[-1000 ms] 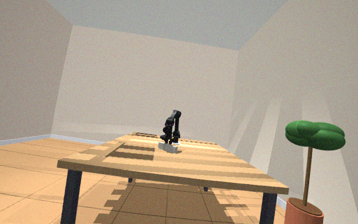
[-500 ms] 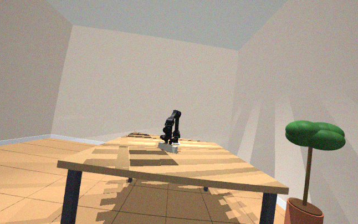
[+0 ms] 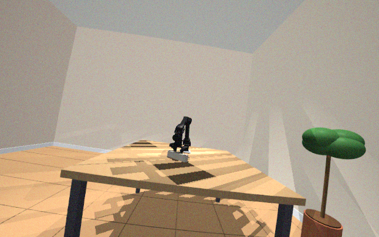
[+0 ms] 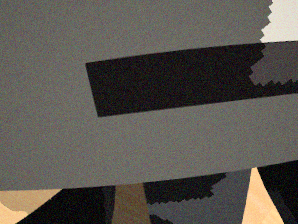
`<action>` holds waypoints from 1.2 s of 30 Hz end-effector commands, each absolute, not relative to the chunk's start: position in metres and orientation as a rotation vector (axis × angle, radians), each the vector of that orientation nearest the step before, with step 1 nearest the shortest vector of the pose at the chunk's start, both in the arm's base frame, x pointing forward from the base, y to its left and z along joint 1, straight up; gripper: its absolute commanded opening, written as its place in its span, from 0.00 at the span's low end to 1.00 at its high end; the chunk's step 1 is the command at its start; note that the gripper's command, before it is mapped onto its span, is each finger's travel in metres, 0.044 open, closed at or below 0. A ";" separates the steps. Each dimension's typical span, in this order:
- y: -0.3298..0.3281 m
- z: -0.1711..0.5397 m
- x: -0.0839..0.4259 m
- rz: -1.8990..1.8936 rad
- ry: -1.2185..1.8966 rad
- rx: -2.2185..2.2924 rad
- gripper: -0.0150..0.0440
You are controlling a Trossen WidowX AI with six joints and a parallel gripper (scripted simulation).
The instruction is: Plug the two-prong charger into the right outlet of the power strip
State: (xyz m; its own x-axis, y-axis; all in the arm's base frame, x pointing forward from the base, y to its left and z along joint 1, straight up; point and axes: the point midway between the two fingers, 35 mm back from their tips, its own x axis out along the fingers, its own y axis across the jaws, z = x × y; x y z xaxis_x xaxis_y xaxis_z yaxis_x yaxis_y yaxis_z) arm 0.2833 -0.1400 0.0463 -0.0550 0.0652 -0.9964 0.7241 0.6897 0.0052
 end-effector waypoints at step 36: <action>-0.134 0.046 0.278 -0.613 1.526 0.662 1.00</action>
State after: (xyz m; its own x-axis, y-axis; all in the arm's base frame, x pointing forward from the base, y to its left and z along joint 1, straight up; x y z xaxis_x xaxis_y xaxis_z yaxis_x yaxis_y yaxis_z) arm 0.2799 -0.1349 0.0475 -0.0308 0.0506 -0.9982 0.7208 0.6930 0.0129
